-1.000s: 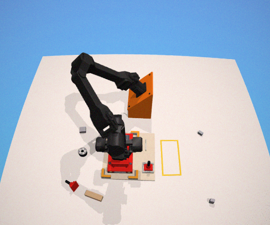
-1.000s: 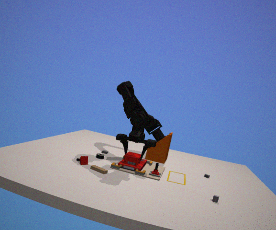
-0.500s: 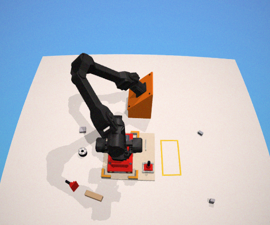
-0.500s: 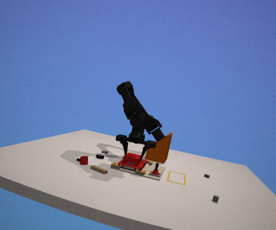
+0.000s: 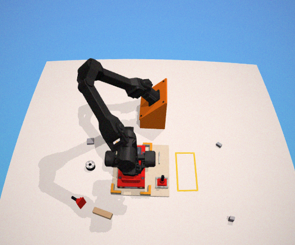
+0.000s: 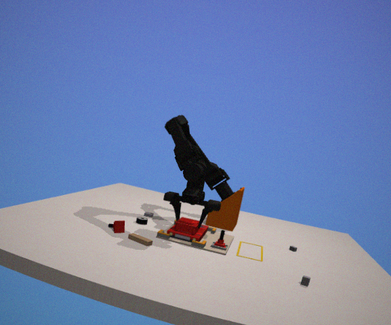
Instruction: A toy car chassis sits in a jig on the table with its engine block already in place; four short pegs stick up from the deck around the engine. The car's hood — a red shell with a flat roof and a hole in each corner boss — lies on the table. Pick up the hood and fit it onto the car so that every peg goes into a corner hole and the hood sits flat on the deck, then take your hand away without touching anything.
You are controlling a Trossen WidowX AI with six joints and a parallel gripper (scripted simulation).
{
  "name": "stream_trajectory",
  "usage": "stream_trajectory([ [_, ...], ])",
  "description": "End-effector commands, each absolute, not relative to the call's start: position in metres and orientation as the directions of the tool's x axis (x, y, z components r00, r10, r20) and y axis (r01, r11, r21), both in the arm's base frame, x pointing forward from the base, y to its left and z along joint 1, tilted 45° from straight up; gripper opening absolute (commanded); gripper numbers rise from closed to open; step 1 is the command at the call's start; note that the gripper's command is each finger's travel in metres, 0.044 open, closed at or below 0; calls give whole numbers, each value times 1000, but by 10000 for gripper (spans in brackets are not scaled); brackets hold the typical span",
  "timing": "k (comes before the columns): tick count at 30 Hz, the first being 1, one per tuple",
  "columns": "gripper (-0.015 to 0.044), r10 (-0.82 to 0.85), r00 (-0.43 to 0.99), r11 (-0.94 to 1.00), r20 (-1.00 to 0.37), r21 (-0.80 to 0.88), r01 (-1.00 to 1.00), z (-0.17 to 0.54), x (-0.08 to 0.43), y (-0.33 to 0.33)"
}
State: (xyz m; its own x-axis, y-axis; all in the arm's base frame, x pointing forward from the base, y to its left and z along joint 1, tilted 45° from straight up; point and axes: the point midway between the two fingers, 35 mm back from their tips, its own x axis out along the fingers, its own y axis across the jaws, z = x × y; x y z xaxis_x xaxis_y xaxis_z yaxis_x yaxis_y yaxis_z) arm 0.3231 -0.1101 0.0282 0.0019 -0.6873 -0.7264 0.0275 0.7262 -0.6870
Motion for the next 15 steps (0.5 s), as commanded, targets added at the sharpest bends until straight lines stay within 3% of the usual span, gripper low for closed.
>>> stream_trajectory([
  [1, 0, -689, 3, 724, -724, -689, 26, 27, 323, -111],
  [11, 0, -688, 2, 726, -726, -687, 27, 27, 323, -112],
  [15, 105, -688, 2, 726, -726, -687, 27, 26, 323, -112],
])
